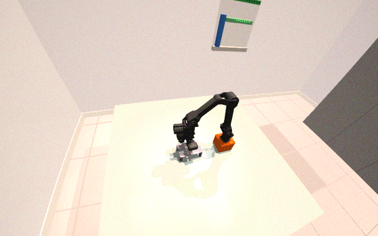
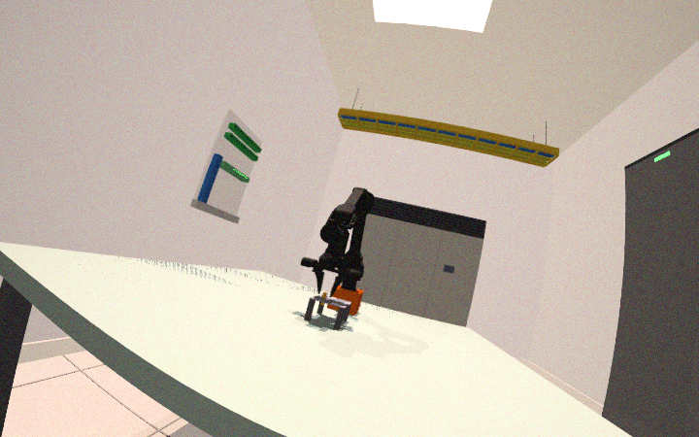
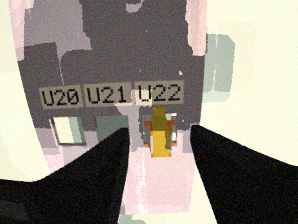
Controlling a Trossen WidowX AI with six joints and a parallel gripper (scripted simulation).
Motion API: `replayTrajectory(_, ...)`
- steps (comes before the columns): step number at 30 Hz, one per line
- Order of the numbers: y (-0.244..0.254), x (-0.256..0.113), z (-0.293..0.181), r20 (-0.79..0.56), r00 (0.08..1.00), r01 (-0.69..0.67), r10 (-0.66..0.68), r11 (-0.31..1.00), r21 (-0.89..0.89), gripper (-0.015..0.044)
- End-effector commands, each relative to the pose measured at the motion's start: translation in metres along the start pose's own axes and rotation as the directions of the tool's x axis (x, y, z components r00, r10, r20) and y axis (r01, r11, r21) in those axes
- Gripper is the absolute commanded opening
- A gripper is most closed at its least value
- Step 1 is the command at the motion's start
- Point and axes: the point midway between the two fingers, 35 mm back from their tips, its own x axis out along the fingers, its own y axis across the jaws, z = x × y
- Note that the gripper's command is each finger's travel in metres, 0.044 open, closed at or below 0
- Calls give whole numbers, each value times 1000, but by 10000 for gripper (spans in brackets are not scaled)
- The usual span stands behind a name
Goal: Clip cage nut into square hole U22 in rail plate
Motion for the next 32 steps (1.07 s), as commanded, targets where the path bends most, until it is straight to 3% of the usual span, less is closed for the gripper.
replayTrajectory(1,0,0,0,0,1000,0,0,1000,0,265)
replayTrajectory(8,0,0,0,0,1000,0,0,1000,0,440)
replayTrajectory(12,0,-4,-1,-2,1000,3,-3,1000,-8,440)
replayTrajectory(18,0,-49,-1,17,1000,5,-6,1000,2,440)
replayTrajectory(32,1,-50,-3,17,1000,5,-5,1000,3,440)
